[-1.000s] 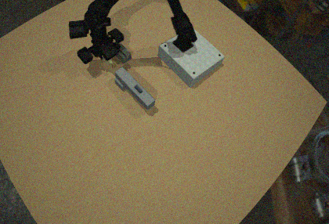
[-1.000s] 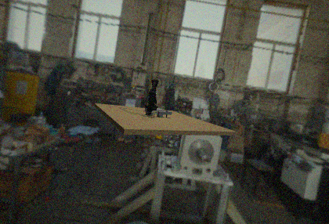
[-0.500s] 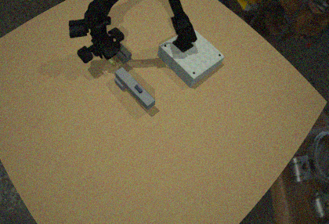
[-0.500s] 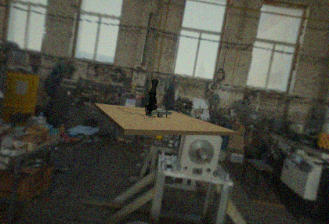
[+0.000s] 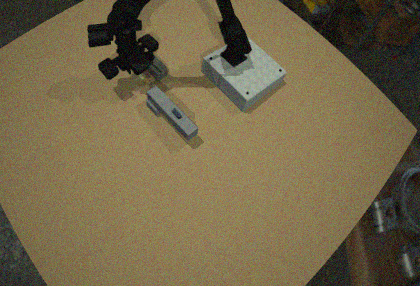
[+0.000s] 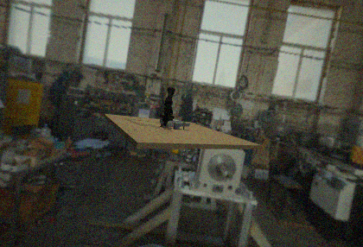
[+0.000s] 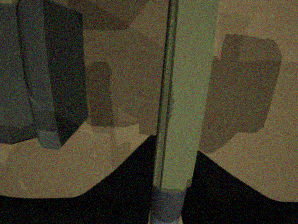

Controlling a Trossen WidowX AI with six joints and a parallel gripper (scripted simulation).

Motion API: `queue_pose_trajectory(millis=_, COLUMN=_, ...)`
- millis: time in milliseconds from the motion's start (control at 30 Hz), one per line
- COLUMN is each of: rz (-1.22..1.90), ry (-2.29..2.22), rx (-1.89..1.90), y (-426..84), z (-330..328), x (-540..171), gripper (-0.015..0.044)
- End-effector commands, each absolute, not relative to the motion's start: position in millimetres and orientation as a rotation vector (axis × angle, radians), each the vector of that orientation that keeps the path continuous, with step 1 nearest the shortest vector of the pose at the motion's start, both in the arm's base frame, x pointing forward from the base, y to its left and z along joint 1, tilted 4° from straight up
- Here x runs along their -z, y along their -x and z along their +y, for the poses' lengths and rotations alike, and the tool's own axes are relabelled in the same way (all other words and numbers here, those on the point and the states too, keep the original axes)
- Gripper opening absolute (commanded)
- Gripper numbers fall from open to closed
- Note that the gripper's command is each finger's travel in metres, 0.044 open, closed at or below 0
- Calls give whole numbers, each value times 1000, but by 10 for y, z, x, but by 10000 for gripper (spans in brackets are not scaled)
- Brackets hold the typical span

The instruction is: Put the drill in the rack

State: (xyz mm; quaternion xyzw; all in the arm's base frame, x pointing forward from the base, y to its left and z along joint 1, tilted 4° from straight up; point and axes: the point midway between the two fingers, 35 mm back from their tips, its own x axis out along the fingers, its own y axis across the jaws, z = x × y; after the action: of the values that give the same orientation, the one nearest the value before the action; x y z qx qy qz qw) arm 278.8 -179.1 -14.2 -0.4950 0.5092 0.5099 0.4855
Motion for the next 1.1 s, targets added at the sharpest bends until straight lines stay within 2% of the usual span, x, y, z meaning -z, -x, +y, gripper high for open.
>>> queue_pose_trajectory(millis=0, rz=1242, ry=1205, rx=-1235, y=-2792, z=-1792, x=108, gripper=0)
queue_pose_trajectory(millis=1067, rz=1242, ry=1205, rx=-1235, y=-2802, z=-1790, x=-24, gripper=0)
